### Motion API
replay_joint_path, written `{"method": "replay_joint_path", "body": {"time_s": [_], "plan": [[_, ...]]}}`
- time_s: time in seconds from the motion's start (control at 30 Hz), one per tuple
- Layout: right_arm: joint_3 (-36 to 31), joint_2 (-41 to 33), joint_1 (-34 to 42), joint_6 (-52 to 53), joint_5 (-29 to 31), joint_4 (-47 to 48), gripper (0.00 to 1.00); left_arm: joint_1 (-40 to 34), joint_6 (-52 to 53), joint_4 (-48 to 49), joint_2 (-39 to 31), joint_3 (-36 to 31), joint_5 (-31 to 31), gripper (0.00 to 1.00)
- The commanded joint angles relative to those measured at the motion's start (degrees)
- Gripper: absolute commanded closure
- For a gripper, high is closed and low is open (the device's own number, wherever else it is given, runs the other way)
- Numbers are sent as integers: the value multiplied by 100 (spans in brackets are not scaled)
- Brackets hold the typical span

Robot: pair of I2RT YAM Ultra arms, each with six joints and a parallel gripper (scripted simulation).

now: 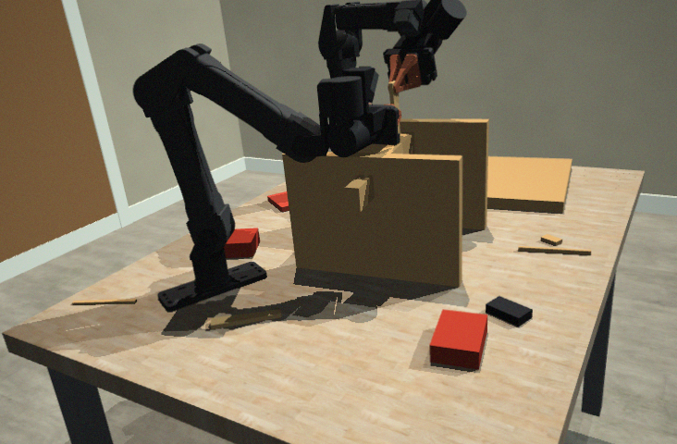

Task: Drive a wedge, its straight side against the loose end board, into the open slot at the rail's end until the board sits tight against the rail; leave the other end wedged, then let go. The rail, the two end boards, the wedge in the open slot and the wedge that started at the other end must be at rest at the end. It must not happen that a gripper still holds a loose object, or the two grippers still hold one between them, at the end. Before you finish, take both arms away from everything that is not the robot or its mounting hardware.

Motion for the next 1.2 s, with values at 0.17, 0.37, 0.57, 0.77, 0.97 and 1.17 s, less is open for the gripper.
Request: {"method": "replay_joint_path", "body": {"time_s": [0.17,0.37,0.57,0.77,0.97,1.17], "plan": [[-53,-317,-322,-43,-334,-35,78,8,34,37,-64,196,74,98],[96,-470,-448,-62,-458,-4,78,8,34,37,-64,196,74,98],[-268,-472,-657,-17,-666,-143,78,8,34,37,-64,196,74,98],[-200,-558,-862,-45,-875,-180,78,8,34,37,-64,196,74,98],[-274,-609,-1001,-52,-1014,-205,78,8,34,37,-64,196,74,98],[-162,-645,-1060,-49,-1053,-135,78,8,34,37,-64,196,74,98]]}}
